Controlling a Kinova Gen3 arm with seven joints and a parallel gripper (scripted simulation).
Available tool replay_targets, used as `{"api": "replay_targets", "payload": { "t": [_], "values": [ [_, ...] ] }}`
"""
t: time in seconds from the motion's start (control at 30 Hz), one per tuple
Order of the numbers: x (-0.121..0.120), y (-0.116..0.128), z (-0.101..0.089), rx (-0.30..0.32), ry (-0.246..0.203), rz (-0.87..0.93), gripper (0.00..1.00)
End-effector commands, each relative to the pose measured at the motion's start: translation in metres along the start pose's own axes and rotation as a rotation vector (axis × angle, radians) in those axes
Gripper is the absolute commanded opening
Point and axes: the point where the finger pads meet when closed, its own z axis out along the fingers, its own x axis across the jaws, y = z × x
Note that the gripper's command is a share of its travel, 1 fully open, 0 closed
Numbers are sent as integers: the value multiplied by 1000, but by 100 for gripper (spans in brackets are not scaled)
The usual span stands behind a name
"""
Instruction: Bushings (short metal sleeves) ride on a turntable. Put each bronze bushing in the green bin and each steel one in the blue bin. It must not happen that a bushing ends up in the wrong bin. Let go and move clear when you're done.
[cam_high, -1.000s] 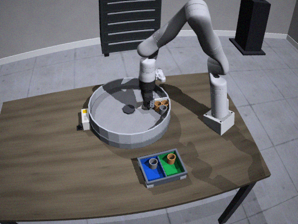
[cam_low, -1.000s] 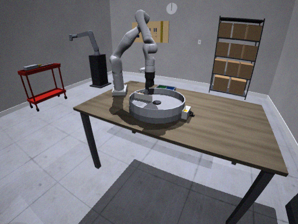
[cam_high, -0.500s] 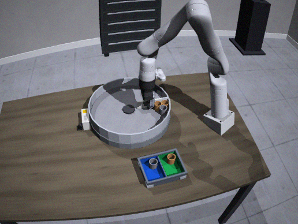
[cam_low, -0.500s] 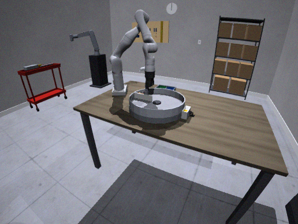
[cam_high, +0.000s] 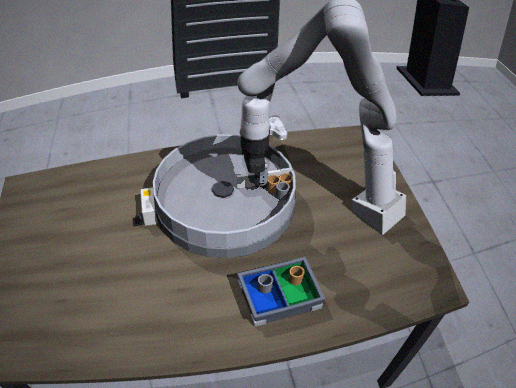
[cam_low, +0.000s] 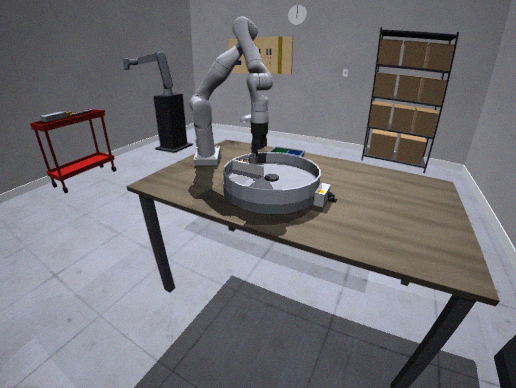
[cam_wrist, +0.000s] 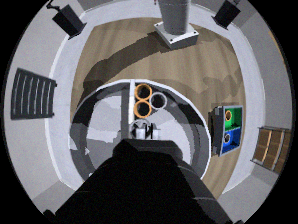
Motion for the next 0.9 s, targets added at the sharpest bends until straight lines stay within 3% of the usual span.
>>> {"api": "replay_targets", "payload": {
  "t": [0.0,0.87],
  "values": [
    [0,0,-1,-2,0,-1,0],
    [0,0,-9,-2,0,-2,0]
  ]
}}
